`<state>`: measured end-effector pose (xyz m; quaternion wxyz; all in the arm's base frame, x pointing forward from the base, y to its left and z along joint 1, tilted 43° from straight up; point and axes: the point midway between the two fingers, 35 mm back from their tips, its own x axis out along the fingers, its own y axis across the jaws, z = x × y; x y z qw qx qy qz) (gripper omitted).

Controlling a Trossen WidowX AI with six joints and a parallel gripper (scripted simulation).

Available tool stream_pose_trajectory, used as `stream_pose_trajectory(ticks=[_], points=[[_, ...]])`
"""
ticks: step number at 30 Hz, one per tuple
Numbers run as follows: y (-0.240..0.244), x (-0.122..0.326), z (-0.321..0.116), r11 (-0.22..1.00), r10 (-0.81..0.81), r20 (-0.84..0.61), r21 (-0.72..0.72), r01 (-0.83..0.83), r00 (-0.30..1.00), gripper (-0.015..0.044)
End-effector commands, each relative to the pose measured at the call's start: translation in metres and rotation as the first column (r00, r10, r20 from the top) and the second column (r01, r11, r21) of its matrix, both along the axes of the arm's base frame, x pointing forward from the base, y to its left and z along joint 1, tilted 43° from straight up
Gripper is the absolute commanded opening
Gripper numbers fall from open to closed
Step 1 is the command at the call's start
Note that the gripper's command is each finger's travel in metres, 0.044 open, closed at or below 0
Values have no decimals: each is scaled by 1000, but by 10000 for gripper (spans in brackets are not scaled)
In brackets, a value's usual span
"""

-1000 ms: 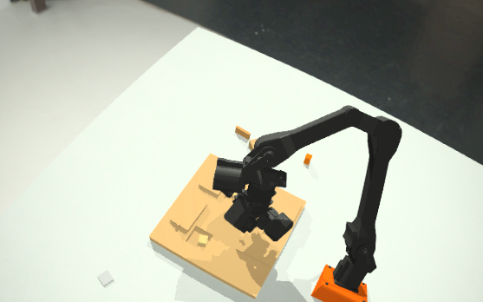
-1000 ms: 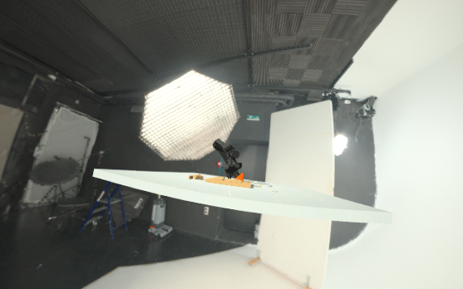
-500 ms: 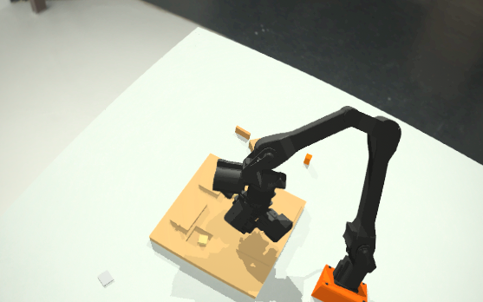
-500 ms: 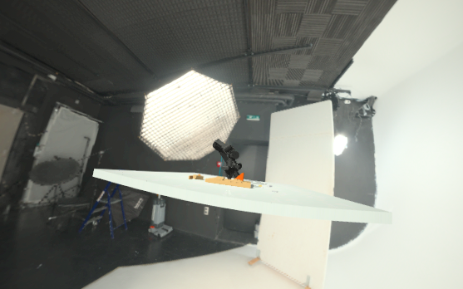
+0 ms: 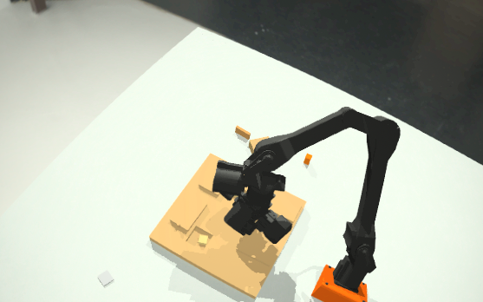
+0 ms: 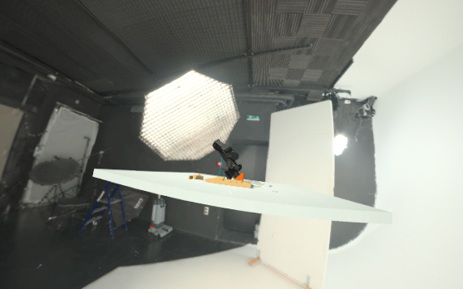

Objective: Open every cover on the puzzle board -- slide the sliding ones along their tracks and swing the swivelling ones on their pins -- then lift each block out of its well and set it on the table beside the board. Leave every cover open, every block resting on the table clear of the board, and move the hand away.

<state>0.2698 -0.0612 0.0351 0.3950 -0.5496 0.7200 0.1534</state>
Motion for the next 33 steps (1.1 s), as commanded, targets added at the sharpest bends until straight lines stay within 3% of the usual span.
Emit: stream_pose_trajectory(ticks=[1, 7, 33], points=[[0, 0, 0, 1000, 0, 1, 0, 0, 1000, 117], [0, 0, 0, 1000, 0, 1, 0, 0, 1000, 80], [19, 3, 20, 1000, 3, -3, -1, -3, 1000, 80]])
